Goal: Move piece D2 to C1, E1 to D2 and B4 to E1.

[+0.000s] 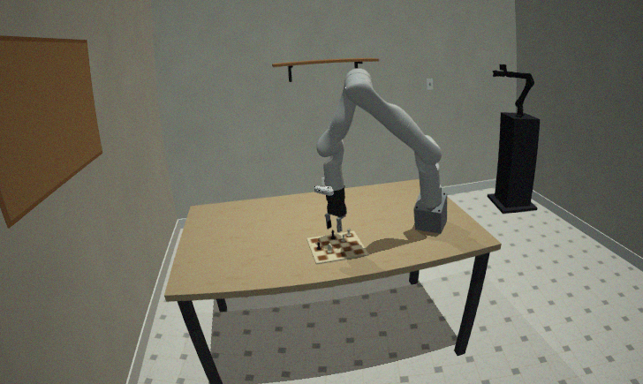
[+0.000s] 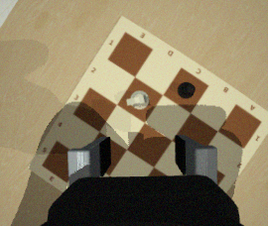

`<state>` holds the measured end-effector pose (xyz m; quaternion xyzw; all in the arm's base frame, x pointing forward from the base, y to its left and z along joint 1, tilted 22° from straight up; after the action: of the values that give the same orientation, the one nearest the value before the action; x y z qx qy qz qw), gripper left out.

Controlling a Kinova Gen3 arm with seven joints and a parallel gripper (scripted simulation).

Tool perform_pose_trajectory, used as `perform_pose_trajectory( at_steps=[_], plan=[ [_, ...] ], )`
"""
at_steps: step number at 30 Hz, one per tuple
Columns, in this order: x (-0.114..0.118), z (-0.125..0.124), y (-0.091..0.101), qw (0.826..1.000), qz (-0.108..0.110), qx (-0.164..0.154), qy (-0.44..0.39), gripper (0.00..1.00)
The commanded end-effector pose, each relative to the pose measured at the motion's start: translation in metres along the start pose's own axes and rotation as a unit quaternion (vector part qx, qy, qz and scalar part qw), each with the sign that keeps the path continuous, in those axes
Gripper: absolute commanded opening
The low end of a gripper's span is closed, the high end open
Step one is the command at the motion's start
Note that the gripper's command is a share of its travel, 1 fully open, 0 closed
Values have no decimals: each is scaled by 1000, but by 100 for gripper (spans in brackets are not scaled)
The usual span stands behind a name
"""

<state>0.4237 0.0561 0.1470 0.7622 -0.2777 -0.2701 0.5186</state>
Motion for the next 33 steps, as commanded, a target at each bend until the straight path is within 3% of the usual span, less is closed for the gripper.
perform_pose_trajectory(
  at_steps=[1, 13, 26, 28, 33],
  plan=[
    [5, 7, 1, 1000, 2, 4, 29, 100],
    [4, 21, 0, 979, 2, 5, 205, 100],
    [5, 39, 0, 915, 7, 9, 404, 100],
    [5, 39, 0, 915, 7, 9, 404, 100],
    [6, 46, 1, 884, 9, 10, 467, 100]
  ],
)
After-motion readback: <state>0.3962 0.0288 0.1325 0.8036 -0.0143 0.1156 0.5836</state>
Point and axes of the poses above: the point where the finger pads meet when closed, its own y axis back along the fingers, its own x axis across the jaws, z = x × y, the point moved 8 cm from there along y, back along the fingers, and after that the axes turned 2 degrees about -y, right-handed, at the moved point
